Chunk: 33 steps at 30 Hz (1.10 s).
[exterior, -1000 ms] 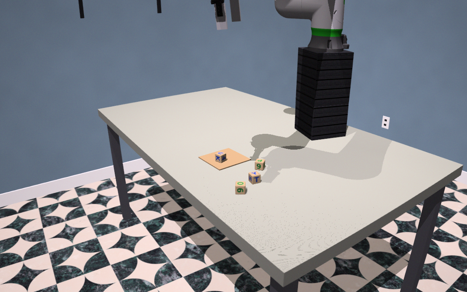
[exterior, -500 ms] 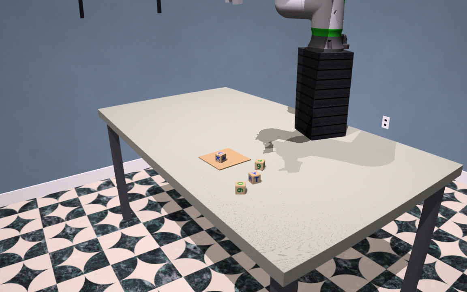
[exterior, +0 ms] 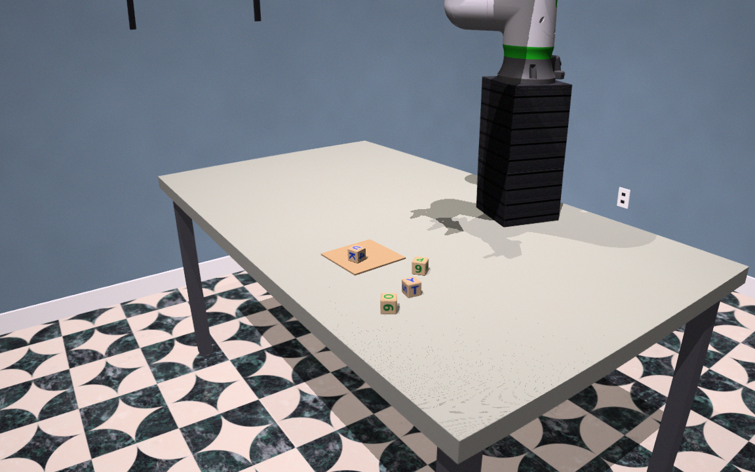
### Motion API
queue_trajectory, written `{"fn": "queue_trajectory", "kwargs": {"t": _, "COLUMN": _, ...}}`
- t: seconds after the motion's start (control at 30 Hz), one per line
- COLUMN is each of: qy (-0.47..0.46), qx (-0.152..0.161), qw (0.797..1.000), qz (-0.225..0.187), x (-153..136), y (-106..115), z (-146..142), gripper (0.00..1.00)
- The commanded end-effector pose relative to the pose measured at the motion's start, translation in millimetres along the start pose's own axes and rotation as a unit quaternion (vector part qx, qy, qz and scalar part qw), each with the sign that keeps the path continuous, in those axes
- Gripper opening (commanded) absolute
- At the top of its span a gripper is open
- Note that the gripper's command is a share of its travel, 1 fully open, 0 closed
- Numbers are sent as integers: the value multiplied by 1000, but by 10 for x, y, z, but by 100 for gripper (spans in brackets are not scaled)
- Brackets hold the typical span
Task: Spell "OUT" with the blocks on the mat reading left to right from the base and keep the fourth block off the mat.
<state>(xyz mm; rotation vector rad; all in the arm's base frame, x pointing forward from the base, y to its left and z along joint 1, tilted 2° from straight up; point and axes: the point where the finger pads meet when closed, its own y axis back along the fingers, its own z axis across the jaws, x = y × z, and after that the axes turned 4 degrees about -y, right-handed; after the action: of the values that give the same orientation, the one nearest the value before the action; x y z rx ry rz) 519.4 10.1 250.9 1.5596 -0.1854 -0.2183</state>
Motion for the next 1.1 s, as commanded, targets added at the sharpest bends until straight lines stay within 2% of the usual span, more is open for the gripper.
{"fn": "queue_trajectory", "kwargs": {"t": 0.0, "qy": 50, "qx": 2, "qw": 999, "qz": 6, "x": -86, "y": 114, "z": 76, "gripper": 100}}
{"fn": "queue_trajectory", "kwargs": {"t": 0.1, "qy": 93, "qx": -1, "qw": 995, "qz": 21, "x": -56, "y": 229, "z": 143, "gripper": 100}}
{"fn": "queue_trajectory", "kwargs": {"t": 0.13, "qy": 90, "qx": -9, "qw": 994, "qz": 60, "x": 335, "y": 314, "z": 130, "gripper": 100}}
{"fn": "queue_trajectory", "kwargs": {"t": 0.17, "qy": 90, "qx": -11, "qw": 993, "qz": 73, "x": 463, "y": 345, "z": 126, "gripper": 100}}
{"fn": "queue_trajectory", "kwargs": {"t": 0.27, "qy": 89, "qx": -17, "qw": 991, "qz": 98, "x": 719, "y": 414, "z": 118, "gripper": 100}}
{"fn": "queue_trajectory", "kwargs": {"t": 0.47, "qy": 90, "qx": -35, "qw": 979, "qz": 180, "x": 1521, "y": 683, "z": 95, "gripper": 100}}
{"fn": "queue_trajectory", "kwargs": {"t": 0.53, "qy": 90, "qx": -35, "qw": 979, "qz": 180, "x": 1521, "y": 683, "z": 95, "gripper": 100}}
{"fn": "queue_trajectory", "kwargs": {"t": 0.57, "qy": 93, "qx": -44, "qw": 971, "qz": 218, "x": 1885, "y": 833, "z": 81, "gripper": 100}}
{"fn": "queue_trajectory", "kwargs": {"t": 0.8, "qy": 102, "qx": -65, "qw": 946, "qz": 301, "x": 2659, "y": 1222, "z": 35, "gripper": 100}}
{"fn": "queue_trajectory", "kwargs": {"t": 1.03, "qy": 120, "qx": -91, "qw": 908, "qz": 392, "x": 3439, "y": 1728, "z": -55, "gripper": 100}}
{"fn": "queue_trajectory", "kwargs": {"t": 1.07, "qy": 120, "qx": -91, "qw": 908, "qz": 392, "x": 3439, "y": 1728, "z": -55, "gripper": 100}}
